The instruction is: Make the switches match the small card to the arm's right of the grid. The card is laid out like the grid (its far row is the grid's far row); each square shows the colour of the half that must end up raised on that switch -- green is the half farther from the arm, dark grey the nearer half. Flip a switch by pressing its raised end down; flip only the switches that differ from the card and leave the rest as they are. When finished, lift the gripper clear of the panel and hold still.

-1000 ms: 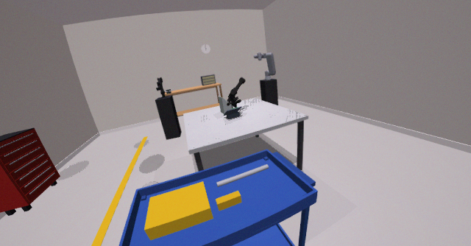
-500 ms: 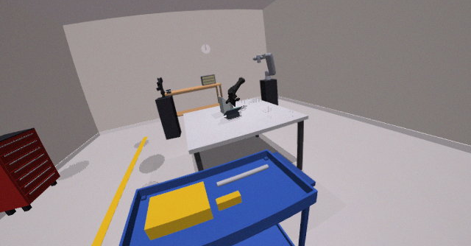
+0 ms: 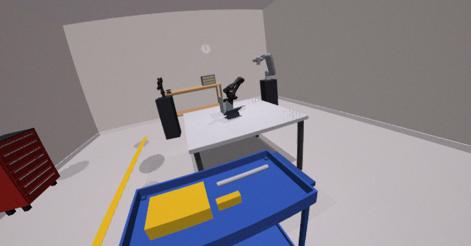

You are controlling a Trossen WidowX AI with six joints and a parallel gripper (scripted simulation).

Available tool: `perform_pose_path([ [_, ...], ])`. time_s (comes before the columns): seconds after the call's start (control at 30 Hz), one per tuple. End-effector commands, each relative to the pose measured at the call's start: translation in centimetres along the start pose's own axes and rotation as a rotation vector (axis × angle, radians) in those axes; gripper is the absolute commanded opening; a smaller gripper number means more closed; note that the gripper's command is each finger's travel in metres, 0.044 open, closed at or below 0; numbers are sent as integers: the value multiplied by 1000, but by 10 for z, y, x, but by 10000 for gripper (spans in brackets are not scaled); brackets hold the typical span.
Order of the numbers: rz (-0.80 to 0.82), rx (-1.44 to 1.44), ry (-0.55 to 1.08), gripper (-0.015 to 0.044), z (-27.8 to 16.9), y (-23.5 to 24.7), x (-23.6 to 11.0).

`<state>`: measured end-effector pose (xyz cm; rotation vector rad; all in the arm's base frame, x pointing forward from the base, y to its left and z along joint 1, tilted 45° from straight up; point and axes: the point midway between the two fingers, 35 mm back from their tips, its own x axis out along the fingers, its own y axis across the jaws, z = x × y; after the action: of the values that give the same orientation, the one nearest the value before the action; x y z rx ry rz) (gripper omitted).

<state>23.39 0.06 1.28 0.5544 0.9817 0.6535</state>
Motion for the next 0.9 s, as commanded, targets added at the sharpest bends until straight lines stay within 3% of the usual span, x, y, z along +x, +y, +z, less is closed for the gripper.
perform_pose_path([
  [0.0,1,-7,-3,0,-4,-4,6],
  [0.13,5,-7,-26,0,-4,-2,34],
  [0.87,7,-7,-28,0,-5,-2,57],
])
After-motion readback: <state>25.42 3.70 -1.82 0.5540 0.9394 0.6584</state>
